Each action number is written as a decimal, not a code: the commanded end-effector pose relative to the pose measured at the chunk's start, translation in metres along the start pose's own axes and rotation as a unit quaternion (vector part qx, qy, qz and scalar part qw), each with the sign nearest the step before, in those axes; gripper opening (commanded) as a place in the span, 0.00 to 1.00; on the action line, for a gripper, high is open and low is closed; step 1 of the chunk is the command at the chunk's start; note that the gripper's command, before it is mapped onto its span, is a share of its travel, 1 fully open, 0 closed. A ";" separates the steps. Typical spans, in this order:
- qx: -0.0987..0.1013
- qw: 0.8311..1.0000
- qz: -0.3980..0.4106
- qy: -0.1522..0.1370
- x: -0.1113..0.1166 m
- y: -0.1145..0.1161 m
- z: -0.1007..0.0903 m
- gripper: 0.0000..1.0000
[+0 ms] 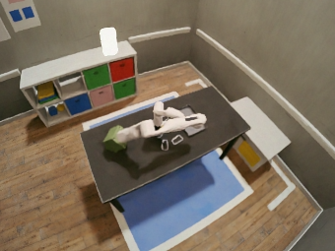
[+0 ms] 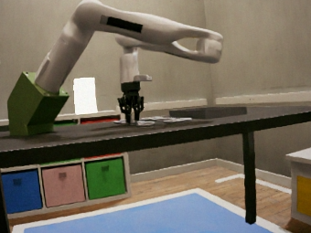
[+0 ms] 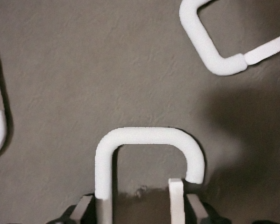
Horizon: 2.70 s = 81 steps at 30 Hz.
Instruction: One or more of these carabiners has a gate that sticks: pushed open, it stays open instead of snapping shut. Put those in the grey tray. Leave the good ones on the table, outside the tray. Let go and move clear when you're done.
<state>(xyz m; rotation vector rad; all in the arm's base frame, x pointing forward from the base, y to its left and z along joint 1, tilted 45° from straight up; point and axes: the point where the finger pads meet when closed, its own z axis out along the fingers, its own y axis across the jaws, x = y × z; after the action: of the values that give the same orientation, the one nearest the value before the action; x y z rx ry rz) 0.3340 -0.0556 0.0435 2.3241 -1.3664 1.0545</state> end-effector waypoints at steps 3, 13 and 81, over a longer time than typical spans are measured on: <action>0.001 1.000 0.000 0.000 0.000 0.000 0.000 0.53; 0.001 1.000 0.000 0.000 0.000 0.000 0.000 0.53; 0.001 1.000 0.000 -0.001 0.000 -0.001 -0.001 1.00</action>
<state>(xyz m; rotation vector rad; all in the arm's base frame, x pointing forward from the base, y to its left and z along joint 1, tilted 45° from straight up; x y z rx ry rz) 0.3338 -0.0551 0.0437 2.3249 -1.3677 1.0535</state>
